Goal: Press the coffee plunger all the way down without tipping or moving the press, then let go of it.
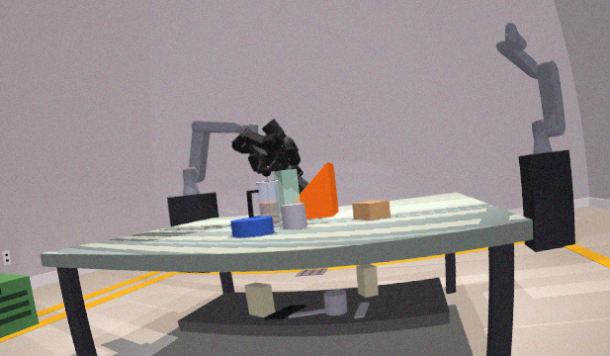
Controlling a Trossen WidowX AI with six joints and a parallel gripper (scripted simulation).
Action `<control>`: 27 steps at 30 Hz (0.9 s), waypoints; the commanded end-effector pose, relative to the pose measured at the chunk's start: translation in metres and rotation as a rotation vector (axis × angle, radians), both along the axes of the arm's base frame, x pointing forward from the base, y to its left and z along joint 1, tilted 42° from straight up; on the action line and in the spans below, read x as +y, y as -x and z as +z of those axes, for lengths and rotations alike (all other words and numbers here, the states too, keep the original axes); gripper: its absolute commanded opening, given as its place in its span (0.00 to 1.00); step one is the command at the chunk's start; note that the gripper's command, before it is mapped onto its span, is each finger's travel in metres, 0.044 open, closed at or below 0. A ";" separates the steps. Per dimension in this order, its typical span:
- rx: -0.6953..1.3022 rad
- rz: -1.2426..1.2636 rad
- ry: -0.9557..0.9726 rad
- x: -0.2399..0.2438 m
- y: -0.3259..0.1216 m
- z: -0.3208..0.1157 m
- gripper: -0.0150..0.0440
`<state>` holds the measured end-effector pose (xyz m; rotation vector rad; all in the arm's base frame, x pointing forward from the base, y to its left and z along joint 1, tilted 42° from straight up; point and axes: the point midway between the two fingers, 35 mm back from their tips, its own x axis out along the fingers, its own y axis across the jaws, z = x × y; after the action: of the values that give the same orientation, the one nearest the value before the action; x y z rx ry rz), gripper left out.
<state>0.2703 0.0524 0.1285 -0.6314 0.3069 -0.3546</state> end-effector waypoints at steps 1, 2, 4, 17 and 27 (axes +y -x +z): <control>0.002 0.007 -0.002 0.001 0.000 0.000 0.74; 0.002 0.007 -0.002 0.001 0.000 0.000 0.78; 0.002 0.007 -0.002 0.001 0.000 0.000 0.87; -0.020 0.041 -0.030 0.017 -0.004 0.013 1.00; 0.039 0.007 -0.012 0.044 0.026 0.042 1.00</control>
<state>0.2615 0.0846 0.1419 -0.6278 0.3513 -0.3126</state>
